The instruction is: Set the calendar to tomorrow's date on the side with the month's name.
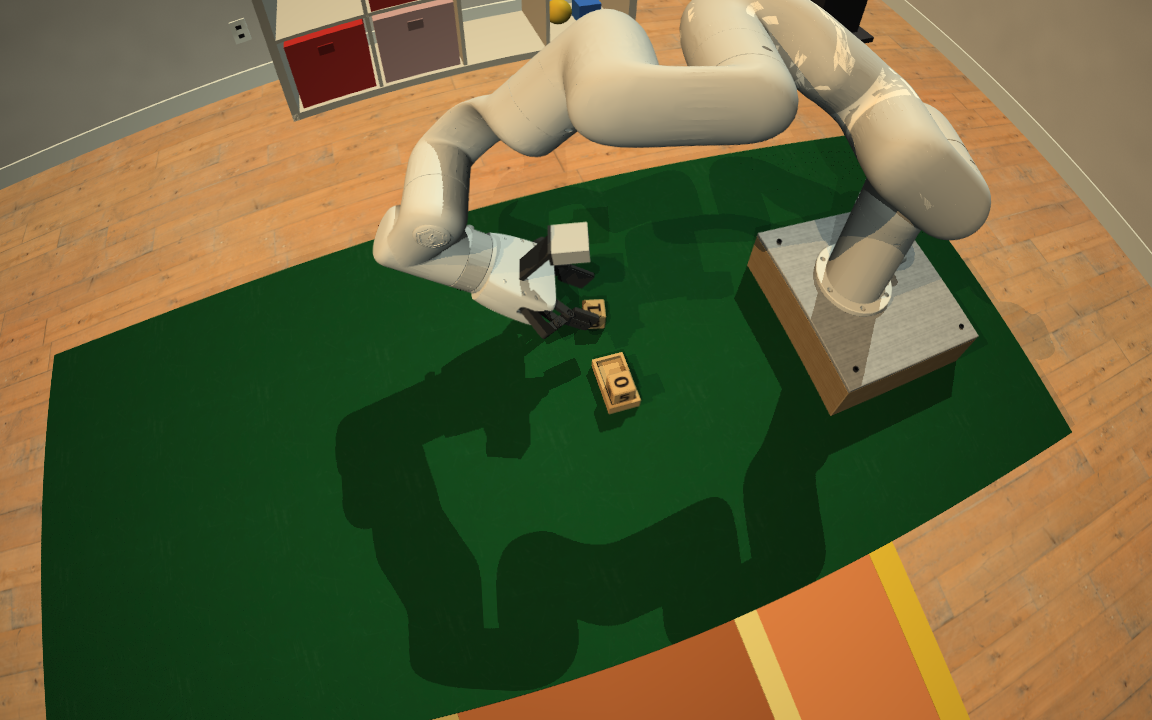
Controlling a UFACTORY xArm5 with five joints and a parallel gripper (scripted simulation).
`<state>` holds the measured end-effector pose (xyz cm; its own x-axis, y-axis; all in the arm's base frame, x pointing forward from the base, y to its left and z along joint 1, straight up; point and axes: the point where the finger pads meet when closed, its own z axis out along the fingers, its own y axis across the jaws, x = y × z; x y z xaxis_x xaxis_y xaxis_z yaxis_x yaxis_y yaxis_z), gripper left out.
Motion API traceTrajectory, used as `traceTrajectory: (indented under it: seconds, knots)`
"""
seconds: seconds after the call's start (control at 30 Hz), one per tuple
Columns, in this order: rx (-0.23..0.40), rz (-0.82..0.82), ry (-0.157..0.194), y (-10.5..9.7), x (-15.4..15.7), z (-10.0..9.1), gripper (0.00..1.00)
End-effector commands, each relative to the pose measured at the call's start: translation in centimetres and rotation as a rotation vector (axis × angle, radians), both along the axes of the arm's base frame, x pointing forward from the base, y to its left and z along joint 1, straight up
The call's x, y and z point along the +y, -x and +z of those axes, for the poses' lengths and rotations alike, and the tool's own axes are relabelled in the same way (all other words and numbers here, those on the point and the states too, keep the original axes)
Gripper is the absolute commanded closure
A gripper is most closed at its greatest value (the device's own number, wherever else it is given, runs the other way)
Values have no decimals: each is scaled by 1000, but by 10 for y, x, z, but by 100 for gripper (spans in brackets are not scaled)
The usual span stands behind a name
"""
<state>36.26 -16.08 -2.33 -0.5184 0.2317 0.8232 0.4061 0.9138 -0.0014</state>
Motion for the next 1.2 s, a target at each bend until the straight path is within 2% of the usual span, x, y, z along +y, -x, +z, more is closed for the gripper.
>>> traceTrajectory:
  seconds: [0.0, 0.33, 0.7, 0.97, 1.17]
  knots:
    - [-3, 0, 1, -1, -1, 21, 31]
    - [-3, 0, 1, -1, -1, 40, 31]
    - [-16, 0, 7, -1, -1, 42, 31]
    - [-195, 0, 87, -1, 0, 46, 31]
    - [-226, 0, 100, 0, 0, 47, 31]
